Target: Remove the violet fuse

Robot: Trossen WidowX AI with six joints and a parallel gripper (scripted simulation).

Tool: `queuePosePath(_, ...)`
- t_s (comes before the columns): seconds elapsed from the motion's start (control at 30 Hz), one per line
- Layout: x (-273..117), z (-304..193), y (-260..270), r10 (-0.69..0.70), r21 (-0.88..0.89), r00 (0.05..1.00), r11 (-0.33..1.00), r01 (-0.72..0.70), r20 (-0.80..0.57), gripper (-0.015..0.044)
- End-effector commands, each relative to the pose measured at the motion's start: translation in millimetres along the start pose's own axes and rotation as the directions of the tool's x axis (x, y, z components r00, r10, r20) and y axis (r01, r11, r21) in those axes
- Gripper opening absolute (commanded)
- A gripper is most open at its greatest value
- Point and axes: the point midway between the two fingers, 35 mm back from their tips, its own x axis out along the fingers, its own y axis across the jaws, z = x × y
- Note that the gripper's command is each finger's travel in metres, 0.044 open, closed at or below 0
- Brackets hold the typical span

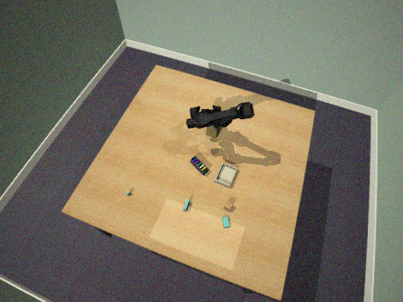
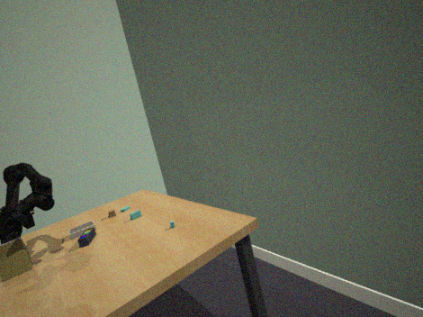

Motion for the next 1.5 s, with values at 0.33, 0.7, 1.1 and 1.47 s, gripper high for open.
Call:
queuePosePath(0.33, -76, 107, -57, -0.225, 0.524, 0.841, 0.848, -0.079, 0.492, 0.0111)
queuePosePath(0.7, -190, 209, -60, -0.182, 0.440, 0.457, 0.704, -0.557, 0.871, 0.0074)
queuePosePath(1.1, -202, 218, -59, -0.154, 0.396, 0.412, 0.690, -0.606, 0.898, 0.0074)
queuePosePath(1.47, -198, 226, -60, -0.154, 0.396, 0.412, 0.690, -0.606, 0.898, 0.0074)
